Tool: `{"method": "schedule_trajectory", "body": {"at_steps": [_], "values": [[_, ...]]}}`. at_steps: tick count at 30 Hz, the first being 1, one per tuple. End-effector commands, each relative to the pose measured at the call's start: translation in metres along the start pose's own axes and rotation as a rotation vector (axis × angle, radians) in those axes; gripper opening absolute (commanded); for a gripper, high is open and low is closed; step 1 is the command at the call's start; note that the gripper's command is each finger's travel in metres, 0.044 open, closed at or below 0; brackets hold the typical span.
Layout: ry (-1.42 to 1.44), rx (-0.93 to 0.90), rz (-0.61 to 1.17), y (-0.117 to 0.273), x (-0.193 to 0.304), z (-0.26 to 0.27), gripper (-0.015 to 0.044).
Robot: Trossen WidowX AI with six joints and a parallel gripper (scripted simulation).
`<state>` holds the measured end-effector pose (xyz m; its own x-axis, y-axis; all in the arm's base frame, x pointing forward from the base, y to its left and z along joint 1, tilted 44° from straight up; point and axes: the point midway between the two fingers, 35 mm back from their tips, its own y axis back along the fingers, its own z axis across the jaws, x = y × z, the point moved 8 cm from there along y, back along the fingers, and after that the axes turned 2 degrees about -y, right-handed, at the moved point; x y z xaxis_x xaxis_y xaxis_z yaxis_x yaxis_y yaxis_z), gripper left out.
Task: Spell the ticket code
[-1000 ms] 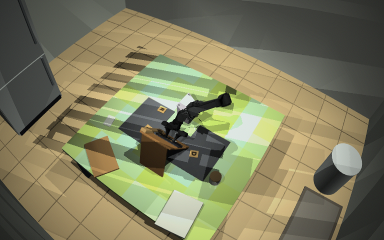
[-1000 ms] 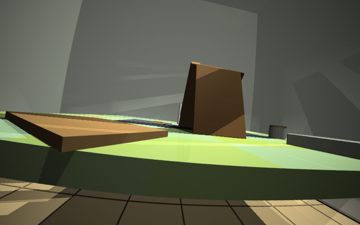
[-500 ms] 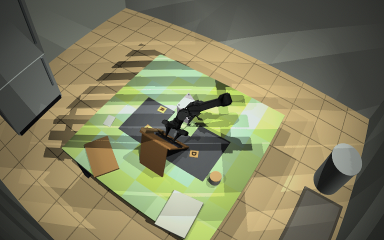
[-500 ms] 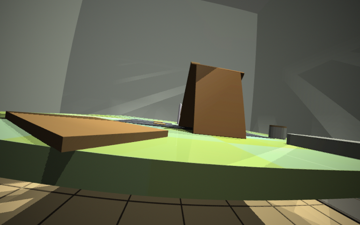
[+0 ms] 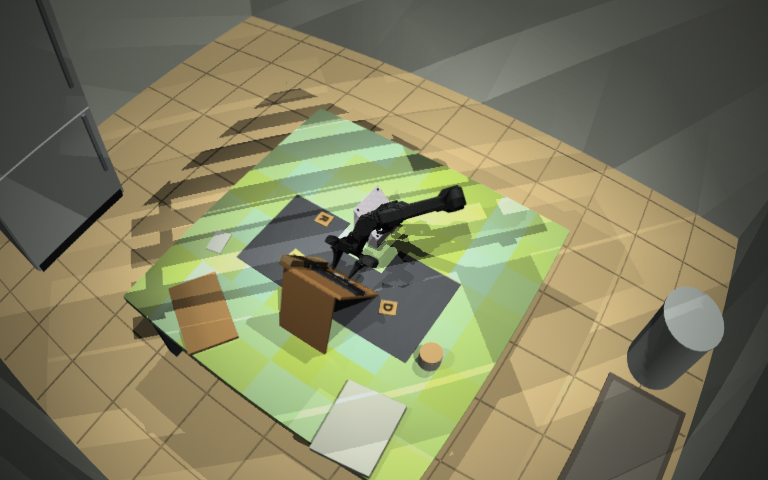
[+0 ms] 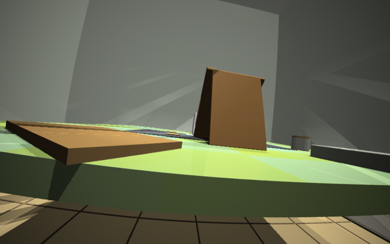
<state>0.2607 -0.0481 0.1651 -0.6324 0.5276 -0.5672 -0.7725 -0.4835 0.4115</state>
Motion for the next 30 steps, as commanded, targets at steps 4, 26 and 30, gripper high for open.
{"method": "schedule_trajectory", "body": {"at_steps": [4,26,30], "values": [[0.002,-0.002,0.003,0.006,0.000,0.000,0.0295],[-0.001,0.001,0.001,0.019,-0.001,0.000,0.0216],[-0.001,0.001,0.001,0.019,-0.001,0.000,0.0111]]}}
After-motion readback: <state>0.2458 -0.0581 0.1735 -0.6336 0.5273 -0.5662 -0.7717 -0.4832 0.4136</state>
